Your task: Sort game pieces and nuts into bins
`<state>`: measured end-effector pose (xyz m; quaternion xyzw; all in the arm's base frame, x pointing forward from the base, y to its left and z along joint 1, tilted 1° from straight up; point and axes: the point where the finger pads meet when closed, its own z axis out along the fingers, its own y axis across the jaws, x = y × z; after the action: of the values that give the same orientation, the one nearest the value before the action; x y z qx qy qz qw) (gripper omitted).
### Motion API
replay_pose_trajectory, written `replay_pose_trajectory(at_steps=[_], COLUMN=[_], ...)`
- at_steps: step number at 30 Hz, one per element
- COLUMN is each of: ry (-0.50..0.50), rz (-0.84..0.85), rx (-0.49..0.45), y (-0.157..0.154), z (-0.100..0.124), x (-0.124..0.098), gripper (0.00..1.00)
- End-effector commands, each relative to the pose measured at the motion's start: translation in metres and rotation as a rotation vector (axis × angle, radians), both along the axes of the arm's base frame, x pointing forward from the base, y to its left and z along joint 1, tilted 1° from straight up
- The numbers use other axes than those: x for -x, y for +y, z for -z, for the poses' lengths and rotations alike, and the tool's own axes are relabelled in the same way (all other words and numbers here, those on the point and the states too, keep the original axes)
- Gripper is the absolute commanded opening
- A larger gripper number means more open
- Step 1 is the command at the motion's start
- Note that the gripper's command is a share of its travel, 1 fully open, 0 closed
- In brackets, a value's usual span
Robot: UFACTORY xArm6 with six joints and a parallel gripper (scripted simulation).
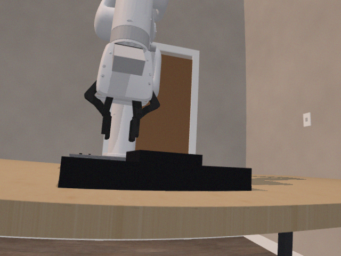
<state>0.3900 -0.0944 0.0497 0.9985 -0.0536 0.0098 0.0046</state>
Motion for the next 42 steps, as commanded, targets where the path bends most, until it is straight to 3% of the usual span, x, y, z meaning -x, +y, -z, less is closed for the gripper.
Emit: replay_pose_trajectory(at_steps=[1, 13, 39, 40, 42], ry=[-0.001, -0.001, -0.001, -0.001, -0.001], rz=[0.000, 0.000, 0.000, 0.000, 0.000], rx=[0.000, 0.000, 0.000, 0.000, 0.000], y=[0.000, -0.001, -0.001, -0.001, -0.001], z=[0.013, 0.052, 0.064, 0.064, 0.064], x=[-0.001, -0.002, -0.002, -0.002, -0.002], gripper=[0.41, 0.41, 0.41, 0.00, 0.00])
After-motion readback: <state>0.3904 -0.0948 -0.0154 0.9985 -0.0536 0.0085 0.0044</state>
